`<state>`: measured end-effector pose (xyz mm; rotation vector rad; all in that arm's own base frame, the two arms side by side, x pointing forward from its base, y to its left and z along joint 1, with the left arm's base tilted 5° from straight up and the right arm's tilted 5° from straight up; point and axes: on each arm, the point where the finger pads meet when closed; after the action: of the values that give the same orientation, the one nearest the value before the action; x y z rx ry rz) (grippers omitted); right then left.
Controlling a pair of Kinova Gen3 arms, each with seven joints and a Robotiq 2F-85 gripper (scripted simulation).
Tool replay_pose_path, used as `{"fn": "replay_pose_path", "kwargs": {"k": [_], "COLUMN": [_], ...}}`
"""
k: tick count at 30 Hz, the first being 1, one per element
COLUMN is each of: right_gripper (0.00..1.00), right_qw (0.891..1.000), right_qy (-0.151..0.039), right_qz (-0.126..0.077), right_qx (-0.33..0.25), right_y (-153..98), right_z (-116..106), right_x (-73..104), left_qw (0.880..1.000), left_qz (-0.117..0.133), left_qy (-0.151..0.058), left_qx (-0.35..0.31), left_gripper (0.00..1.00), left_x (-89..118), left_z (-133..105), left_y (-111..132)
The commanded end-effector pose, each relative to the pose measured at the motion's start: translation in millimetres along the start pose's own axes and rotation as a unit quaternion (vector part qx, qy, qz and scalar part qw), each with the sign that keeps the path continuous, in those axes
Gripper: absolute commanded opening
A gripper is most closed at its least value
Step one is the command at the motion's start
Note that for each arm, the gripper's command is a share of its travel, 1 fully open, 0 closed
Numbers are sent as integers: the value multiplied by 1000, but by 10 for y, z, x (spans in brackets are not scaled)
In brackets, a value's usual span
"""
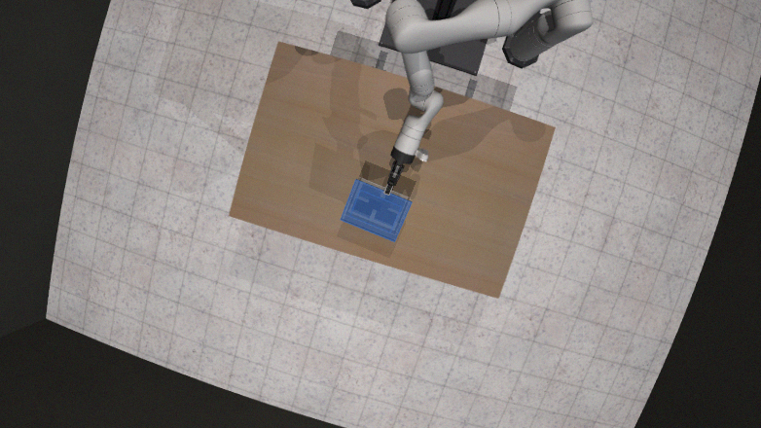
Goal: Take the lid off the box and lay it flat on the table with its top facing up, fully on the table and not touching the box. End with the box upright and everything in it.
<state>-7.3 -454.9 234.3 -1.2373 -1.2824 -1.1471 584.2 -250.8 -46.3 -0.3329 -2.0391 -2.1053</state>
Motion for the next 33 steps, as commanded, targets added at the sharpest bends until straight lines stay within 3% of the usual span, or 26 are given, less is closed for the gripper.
{"fn": "replay_pose_path", "kwargs": {"k": [1, 8, 33], "right_gripper": [1000, 1000, 1000], "right_qw": [1000, 1000, 1000], "right_qy": [-1, -1, -1], "right_qz": [0, 0, 0], "right_qx": [0, 0, 0], "right_y": [-1, -1, -1], "right_z": [-4, -4, -4], "right_x": [7, 7, 7], "left_qw": [1000, 1000, 1000], "left_qz": [-1, -1, -1], "left_qy": [0, 0, 0], "left_qx": [1, 1, 1], "left_gripper": [233, 233, 233], "left_x": [13, 57, 62], "left_z": [-7, -13, 52], "left_y": [56, 181, 186]}}
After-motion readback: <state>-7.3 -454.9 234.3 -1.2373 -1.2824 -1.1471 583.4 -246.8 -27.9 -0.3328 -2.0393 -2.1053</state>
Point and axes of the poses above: on each arm, the point where the finger pads meet when closed, its own x axis back along the fingers, its own y axis across the jaws, z = x × y, and after that the axes turned 3 degrees about x, right-handed
